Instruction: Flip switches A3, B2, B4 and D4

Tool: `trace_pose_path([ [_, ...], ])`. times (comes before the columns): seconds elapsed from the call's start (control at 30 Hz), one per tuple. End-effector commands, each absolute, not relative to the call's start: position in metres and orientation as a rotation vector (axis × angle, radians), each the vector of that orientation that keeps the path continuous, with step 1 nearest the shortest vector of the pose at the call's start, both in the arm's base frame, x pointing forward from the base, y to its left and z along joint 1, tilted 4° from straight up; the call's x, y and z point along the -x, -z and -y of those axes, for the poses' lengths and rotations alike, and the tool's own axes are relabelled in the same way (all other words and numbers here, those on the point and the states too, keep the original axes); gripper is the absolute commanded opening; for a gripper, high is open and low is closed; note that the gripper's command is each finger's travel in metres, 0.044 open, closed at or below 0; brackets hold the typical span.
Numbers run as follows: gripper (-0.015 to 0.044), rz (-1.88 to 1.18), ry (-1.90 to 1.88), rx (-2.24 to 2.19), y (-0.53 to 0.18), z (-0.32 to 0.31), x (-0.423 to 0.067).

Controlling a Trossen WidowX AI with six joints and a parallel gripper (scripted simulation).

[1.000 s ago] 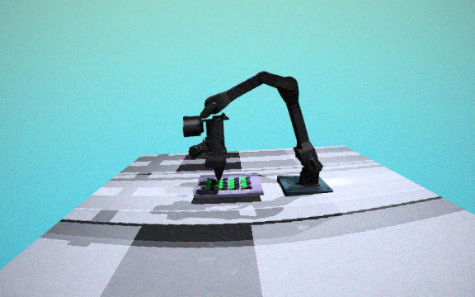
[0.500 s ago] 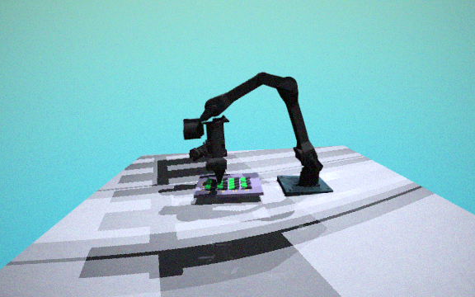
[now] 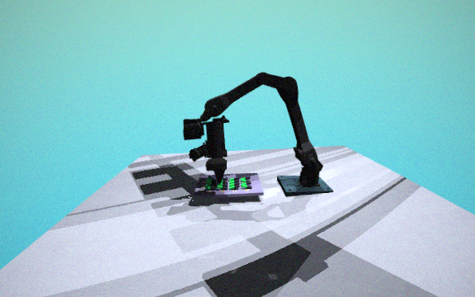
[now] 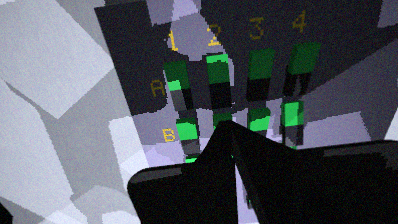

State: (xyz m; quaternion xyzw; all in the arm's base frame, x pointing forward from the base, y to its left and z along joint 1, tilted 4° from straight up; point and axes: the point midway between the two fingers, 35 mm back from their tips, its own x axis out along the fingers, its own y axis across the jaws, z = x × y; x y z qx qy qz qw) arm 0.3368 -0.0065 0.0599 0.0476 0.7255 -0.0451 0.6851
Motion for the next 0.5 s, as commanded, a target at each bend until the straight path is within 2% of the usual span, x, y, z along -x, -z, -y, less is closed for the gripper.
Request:
trace_pose_path([
  [0.0,0.0,-1.627,0.1,-0.113,-0.0588,0.0057,-0.3367],
  [0.47,0.0,-1.627,0.1,-0.113,-0.0569,0.0057,-0.3366],
])
